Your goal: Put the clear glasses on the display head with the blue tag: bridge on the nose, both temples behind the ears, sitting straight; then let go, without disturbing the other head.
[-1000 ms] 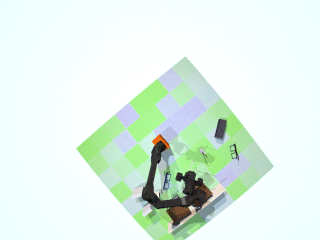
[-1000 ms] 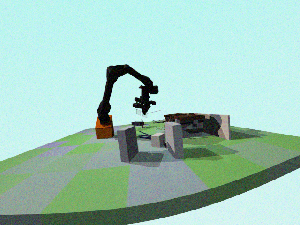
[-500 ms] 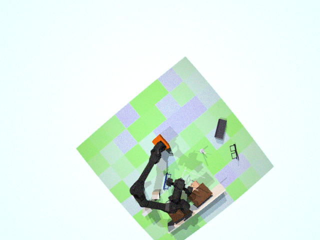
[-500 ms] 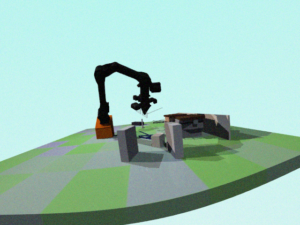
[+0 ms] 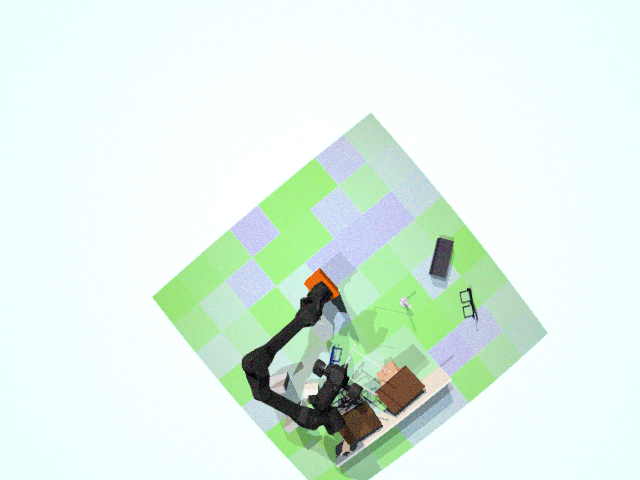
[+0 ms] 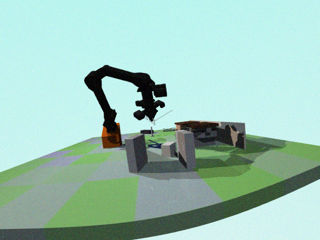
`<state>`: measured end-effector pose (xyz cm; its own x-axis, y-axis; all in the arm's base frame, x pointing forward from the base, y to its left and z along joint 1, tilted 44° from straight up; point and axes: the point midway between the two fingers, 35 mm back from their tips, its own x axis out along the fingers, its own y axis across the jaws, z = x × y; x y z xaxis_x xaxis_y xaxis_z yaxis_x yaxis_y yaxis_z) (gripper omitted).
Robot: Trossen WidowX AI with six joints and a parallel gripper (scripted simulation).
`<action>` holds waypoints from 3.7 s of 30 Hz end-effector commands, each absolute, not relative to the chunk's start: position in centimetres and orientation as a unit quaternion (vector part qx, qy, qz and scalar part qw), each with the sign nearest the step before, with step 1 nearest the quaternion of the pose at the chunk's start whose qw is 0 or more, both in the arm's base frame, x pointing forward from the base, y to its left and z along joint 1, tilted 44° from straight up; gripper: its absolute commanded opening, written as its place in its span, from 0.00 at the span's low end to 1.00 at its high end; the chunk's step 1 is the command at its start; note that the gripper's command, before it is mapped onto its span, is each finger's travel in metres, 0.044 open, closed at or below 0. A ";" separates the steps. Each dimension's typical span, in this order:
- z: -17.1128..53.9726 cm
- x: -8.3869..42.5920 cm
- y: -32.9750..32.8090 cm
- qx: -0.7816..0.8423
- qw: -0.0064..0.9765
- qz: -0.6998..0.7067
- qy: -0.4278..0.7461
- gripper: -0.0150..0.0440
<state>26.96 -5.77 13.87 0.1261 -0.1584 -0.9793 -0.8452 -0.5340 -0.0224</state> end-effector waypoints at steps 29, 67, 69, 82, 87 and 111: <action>23.0 17.7 -9.7 -0.816 0.320 0.404 0.263 0.25; 25.1 15.0 -9.4 -0.859 0.275 0.345 0.259 0.25; 24.8 15.1 -9.5 -0.854 0.282 0.350 0.262 0.25; 21.3 17.8 -10.3 -0.766 0.363 0.412 0.334 0.25; 19.8 18.8 -10.2 -0.732 0.378 0.430 0.370 0.25; 13.2 23.7 -7.7 -0.632 0.346 0.415 0.555 0.25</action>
